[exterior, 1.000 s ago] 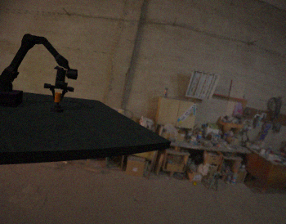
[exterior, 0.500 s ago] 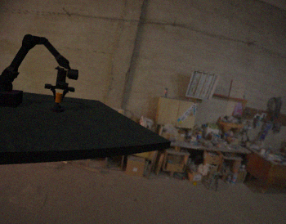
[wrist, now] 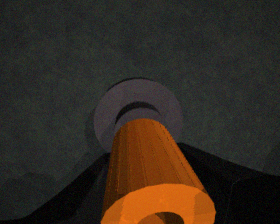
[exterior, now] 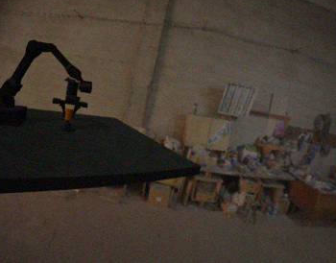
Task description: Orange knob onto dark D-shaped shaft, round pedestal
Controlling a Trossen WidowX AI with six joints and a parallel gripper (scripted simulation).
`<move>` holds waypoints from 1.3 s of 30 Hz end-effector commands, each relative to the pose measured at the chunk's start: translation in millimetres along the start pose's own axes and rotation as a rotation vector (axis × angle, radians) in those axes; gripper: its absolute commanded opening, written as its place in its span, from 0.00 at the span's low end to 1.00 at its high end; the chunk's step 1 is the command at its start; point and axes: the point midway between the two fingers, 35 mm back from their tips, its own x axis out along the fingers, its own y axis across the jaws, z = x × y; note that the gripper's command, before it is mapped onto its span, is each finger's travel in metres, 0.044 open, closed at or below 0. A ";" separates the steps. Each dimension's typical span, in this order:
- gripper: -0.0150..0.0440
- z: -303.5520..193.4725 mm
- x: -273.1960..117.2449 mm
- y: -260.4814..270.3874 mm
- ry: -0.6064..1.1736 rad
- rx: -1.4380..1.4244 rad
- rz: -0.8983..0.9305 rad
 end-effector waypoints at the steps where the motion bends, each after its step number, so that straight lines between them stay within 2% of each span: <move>1: 0.25 0.5 -2.1 -0.9 -0.006 0.073 0.001; 5: 0.25 -0.6 -0.2 -3.5 -0.005 0.193 0.001; 39: 0.25 0.9 2.7 0.3 -0.006 0.196 0.001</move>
